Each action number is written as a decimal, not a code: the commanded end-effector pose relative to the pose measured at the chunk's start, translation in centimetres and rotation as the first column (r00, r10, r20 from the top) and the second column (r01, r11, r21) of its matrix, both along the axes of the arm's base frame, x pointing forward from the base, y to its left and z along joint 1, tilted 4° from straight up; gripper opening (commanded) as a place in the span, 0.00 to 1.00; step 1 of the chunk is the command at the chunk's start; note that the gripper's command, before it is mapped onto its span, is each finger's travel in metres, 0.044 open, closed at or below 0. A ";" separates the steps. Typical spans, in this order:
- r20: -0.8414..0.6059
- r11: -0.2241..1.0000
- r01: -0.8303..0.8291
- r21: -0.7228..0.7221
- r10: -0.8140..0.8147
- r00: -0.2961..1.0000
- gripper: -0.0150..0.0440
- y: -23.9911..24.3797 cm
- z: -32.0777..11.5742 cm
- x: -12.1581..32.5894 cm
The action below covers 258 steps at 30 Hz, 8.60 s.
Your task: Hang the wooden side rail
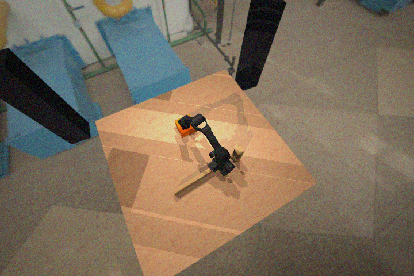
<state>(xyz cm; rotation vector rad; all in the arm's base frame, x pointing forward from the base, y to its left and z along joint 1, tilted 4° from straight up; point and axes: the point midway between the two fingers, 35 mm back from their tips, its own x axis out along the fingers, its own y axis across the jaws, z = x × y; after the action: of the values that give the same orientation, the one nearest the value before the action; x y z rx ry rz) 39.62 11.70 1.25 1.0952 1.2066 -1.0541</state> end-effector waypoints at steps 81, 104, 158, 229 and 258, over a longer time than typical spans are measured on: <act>0.020 1.000 -0.004 0.003 0.004 1.000 0.25 0.1 2.2 0.2; 0.020 1.000 -0.004 0.003 0.004 1.000 0.25 0.1 2.6 0.2; 0.020 1.000 -0.004 0.004 0.004 1.000 0.25 0.3 3.1 0.2; 0.021 1.000 -0.004 0.005 0.004 1.000 0.25 1.2 2.7 1.0; 0.021 1.000 -0.004 0.005 0.004 1.000 0.25 1.5 2.8 1.2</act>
<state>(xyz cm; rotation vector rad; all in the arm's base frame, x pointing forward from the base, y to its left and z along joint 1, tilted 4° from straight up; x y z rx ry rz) 40.54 12.91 3.63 1.0995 1.1987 -1.0510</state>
